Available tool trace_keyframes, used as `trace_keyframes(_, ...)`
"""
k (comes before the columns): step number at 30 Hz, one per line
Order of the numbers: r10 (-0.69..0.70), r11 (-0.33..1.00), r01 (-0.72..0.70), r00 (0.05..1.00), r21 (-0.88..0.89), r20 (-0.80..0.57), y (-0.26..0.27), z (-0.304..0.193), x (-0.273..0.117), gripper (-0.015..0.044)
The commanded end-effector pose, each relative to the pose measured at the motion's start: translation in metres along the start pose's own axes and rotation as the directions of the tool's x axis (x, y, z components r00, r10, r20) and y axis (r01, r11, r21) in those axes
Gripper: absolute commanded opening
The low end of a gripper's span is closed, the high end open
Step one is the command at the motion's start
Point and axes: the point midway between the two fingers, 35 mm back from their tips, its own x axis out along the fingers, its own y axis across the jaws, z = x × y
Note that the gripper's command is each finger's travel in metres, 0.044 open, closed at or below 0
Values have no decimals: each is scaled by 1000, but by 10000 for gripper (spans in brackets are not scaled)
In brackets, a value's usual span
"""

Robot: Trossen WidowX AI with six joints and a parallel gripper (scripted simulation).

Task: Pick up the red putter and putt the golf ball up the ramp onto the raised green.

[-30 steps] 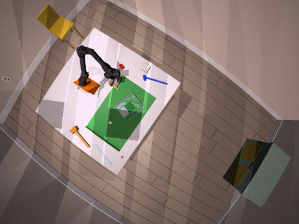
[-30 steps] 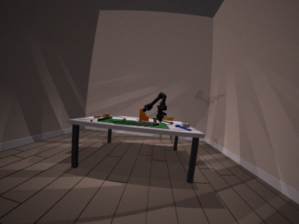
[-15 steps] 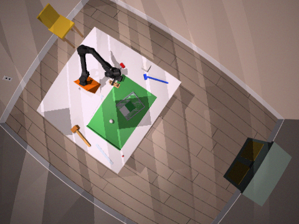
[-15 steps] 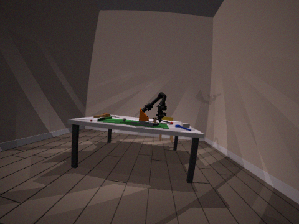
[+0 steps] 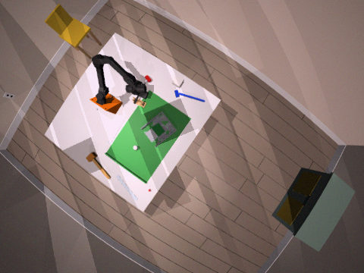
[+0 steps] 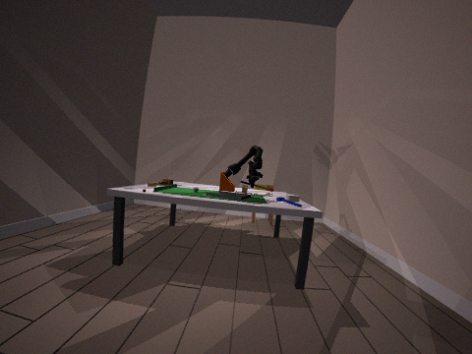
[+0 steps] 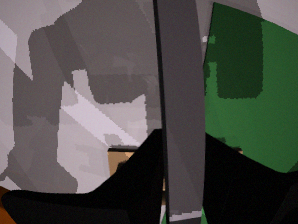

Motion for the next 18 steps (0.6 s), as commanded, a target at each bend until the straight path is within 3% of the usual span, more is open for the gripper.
trace_keyframes(1,-6,1000,6,1000,-8,9,-1,5,-21,0)
trace_keyframes(7,-8,1000,8,1000,-4,16,3,10,-52,0)
trace_keyframes(11,-7,1000,7,1000,9,8,3,7,-49,0)
trace_keyframes(18,-10,968,7,1000,251,10,-16,-15,-56,0)
